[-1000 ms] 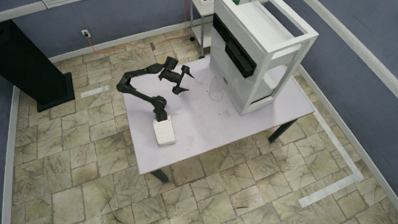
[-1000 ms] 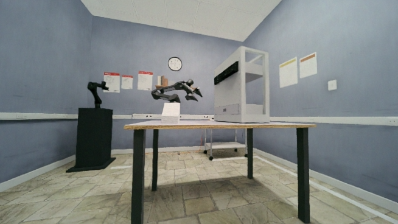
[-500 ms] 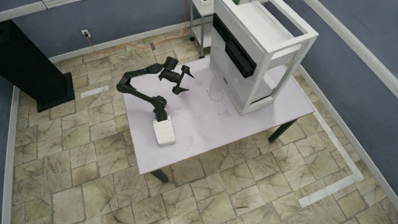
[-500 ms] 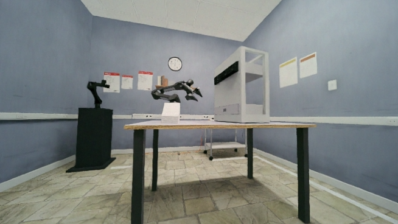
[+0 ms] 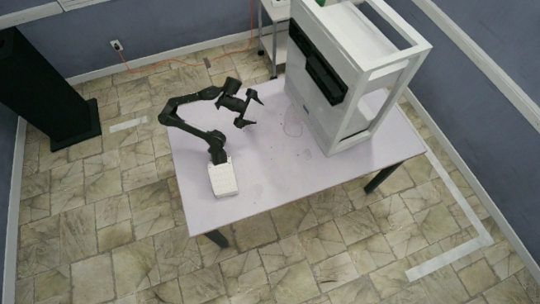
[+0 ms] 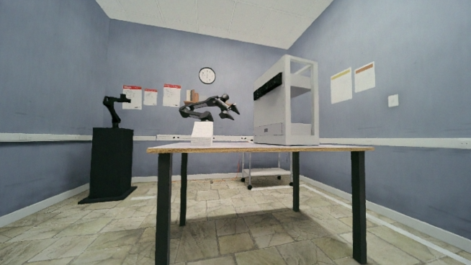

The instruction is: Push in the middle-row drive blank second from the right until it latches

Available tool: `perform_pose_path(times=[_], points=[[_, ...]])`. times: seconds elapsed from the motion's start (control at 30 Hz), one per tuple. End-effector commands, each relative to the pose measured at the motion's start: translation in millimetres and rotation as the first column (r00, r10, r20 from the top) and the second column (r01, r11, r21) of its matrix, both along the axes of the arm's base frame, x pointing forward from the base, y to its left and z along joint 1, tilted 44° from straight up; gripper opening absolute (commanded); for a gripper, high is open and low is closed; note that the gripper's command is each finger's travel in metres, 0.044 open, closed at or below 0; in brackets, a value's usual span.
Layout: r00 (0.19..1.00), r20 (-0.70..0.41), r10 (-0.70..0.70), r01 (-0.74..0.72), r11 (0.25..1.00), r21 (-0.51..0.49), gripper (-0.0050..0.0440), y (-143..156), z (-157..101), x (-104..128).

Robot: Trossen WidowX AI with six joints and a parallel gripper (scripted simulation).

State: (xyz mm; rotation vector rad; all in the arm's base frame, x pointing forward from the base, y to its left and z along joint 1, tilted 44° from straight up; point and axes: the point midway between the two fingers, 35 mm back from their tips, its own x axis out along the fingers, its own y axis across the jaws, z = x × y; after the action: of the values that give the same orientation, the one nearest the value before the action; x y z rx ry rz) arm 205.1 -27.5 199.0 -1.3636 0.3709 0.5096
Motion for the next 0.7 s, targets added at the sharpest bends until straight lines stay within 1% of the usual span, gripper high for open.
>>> perform_pose_path(times=[0.0,0.67], points=[[1.000,0.005,0.000,0.000,1.000,-0.003,0.0440,-0.4,2.6,0.4],[1.000,0.009,-0.019,0.019,1.000,0.022,0.0440,-2.2,3.8,2.3]])
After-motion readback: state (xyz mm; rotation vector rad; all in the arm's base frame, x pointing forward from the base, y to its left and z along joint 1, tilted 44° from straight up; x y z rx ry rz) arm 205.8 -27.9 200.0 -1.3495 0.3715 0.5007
